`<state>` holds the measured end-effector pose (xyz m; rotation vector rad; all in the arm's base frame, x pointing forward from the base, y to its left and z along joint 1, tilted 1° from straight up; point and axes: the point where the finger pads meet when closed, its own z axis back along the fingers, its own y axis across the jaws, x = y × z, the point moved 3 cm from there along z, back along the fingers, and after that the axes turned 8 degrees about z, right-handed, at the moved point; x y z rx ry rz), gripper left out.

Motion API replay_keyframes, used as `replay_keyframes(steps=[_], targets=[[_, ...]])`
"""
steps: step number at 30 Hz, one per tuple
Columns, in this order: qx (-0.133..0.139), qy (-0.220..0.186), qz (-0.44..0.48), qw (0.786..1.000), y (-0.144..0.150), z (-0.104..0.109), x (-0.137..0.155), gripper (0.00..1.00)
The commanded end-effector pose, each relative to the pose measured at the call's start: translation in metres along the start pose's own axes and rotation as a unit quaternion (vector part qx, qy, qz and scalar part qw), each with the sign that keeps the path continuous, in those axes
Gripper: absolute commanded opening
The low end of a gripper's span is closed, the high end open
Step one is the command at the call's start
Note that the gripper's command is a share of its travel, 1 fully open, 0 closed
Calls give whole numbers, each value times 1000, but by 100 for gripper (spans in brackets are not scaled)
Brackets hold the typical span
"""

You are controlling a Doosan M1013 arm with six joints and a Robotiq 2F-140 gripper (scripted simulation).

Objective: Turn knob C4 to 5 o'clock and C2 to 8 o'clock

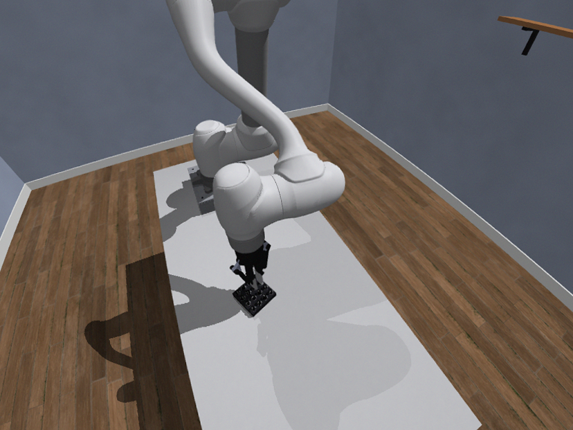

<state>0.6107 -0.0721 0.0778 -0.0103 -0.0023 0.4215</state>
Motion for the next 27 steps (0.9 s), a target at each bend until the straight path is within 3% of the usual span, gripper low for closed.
replay_keyframes(steps=[1,27], targets=[[0,0,0,1000,0,0,0,12],[0,0,-6,1000,0,-2,0,12]])
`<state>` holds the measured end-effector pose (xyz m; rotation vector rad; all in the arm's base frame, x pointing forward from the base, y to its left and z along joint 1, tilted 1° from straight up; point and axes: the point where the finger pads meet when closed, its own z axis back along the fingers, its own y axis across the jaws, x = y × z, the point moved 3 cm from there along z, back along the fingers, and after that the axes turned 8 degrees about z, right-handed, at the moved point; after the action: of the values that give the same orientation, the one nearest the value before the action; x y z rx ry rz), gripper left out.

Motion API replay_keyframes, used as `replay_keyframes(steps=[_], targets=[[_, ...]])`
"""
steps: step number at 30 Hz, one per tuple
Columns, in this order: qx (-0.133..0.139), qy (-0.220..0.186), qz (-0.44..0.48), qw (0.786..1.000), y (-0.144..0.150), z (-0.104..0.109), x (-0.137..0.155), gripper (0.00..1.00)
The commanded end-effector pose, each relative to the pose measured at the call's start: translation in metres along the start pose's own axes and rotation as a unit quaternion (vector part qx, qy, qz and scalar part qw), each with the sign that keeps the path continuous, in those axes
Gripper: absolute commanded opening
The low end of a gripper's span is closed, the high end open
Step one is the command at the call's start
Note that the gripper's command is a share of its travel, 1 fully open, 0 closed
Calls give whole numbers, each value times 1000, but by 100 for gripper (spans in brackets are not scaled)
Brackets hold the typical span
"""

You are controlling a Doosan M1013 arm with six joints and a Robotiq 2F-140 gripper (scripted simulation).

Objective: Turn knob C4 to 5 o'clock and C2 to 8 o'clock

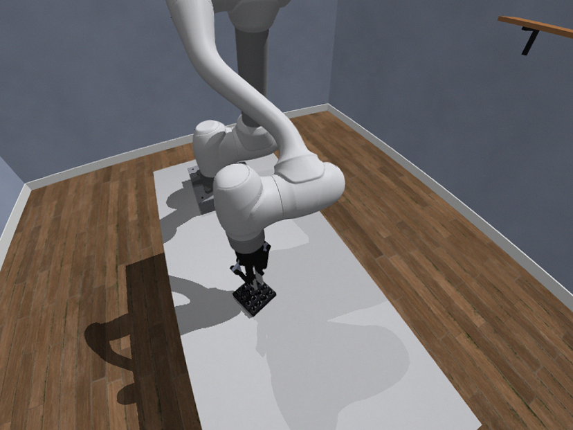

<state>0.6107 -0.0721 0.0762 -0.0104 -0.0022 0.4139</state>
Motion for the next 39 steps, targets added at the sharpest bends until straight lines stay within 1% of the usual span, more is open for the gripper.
replay_keyframes(steps=[1,10,25,39], targets=[[0,0,-3,1000,0,-1,0,12],[0,0,-7,1000,0,-7,0,12],[0,0,-7,1000,1,-30,1,12],[0,0,-7,1000,1,-40,1,12]])
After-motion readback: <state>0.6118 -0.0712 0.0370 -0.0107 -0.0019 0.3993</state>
